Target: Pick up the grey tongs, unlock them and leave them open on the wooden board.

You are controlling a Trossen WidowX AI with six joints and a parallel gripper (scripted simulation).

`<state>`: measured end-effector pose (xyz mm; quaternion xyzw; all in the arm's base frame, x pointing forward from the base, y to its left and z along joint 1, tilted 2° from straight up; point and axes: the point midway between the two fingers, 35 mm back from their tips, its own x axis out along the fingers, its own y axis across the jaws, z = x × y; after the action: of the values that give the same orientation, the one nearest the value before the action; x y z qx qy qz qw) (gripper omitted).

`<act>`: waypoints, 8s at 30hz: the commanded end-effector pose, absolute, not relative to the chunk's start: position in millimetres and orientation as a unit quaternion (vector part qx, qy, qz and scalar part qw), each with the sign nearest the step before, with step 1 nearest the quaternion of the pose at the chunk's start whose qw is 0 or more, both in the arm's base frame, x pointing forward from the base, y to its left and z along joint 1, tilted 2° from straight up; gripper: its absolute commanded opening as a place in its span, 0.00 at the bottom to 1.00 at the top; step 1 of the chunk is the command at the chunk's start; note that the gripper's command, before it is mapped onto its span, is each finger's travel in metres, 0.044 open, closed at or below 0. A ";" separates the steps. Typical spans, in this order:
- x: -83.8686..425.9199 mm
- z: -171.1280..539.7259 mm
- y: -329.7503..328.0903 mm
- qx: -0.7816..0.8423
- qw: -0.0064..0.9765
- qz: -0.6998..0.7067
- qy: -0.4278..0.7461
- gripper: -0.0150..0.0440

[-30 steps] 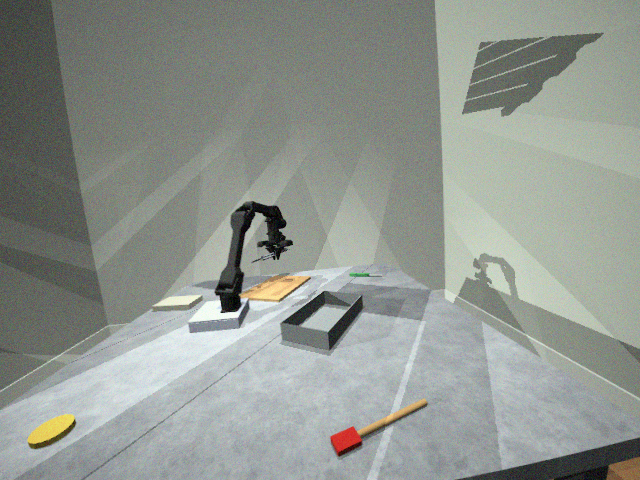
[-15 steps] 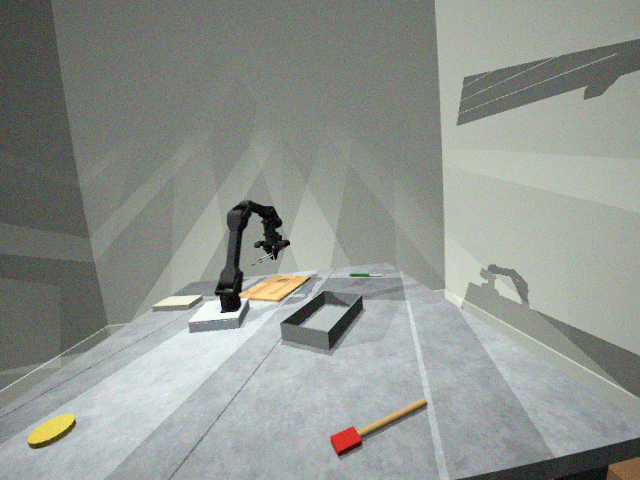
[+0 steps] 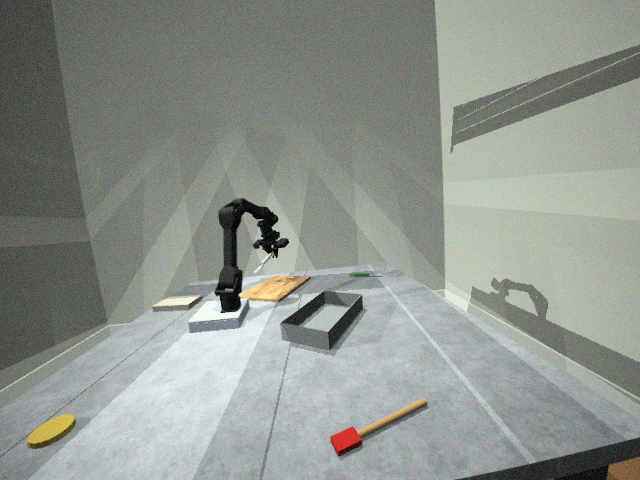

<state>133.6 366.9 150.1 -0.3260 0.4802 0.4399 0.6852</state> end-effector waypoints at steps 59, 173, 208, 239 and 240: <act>118.0 195.2 328.2 -0.105 0.828 0.532 0.143 0.00; 132.3 147.2 356.9 -0.385 0.606 0.382 0.582 0.00; 134.6 108.7 360.7 -0.389 0.600 0.378 0.588 0.00; 135.3 57.8 359.3 -0.389 0.600 0.378 0.588 0.00; 135.3 56.2 359.1 -0.389 0.600 0.378 0.588 0.00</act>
<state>135.9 359.1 60.0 -0.3903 0.5879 0.3757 0.6008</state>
